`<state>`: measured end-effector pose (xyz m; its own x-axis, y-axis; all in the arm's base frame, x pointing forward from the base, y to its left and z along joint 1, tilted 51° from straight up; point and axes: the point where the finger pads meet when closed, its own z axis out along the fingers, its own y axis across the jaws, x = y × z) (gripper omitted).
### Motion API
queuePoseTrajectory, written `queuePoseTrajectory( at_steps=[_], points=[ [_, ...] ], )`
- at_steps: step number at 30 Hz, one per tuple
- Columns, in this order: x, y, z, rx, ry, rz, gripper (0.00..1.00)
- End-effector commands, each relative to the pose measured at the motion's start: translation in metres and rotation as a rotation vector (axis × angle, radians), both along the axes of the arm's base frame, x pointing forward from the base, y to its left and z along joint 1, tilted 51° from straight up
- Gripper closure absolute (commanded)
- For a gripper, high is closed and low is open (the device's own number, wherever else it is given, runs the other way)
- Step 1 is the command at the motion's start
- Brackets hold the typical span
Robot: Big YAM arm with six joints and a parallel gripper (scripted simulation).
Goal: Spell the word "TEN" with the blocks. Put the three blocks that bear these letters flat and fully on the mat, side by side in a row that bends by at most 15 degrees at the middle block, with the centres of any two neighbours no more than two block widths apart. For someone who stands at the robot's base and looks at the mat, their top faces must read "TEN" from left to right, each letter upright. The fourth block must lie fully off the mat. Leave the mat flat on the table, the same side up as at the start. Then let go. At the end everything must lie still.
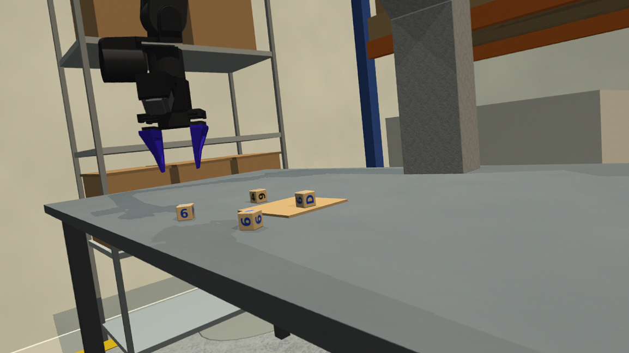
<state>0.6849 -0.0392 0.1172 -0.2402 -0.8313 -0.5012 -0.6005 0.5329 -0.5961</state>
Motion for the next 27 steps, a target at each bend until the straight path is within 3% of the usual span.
queuePoseTrajectory(
  at_steps=[1,27],
  points=[
    [0.0034,-0.0025,0.0088,0.008,-0.016,-0.009,0.40],
    [0.0068,-0.0013,0.0022,0.009,-0.010,-0.007,0.40]
  ],
)
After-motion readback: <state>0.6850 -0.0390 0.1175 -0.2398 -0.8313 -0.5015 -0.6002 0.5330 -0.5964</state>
